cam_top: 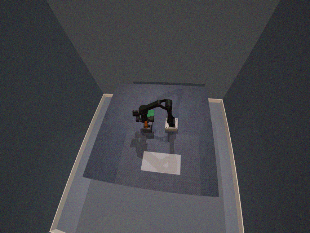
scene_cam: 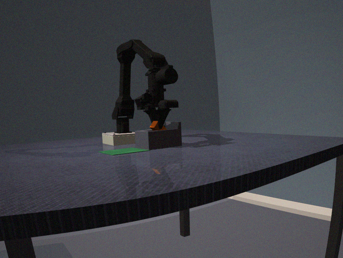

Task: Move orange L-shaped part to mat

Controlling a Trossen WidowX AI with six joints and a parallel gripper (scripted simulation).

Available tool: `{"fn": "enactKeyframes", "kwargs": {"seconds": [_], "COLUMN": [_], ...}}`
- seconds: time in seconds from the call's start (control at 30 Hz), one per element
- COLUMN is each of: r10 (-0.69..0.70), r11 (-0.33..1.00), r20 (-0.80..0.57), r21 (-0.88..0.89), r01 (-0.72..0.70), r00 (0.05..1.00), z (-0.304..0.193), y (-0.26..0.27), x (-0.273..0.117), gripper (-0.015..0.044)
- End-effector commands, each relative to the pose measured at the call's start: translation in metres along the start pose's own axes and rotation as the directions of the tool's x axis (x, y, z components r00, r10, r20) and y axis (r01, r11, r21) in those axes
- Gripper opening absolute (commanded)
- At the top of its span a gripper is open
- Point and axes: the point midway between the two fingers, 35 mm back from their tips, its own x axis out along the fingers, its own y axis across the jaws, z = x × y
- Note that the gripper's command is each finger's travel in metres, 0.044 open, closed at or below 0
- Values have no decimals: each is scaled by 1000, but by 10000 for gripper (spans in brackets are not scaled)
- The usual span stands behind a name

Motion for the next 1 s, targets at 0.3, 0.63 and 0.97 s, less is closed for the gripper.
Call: {"fn": "enactKeyframes", "kwargs": {"seconds": [0.3, 0.63, 0.97], "r10": [2, -3, -6], "r11": [1000, 1000, 1000], "r20": [0, -1, -2], "r21": [0, 2, 4], "r01": [-2, 3, 6], "r00": [1000, 1000, 1000], "z": [0, 0, 0], "y": [0, 0, -1], "x": [0, -10, -26], "gripper": [0, 0, 0]}}
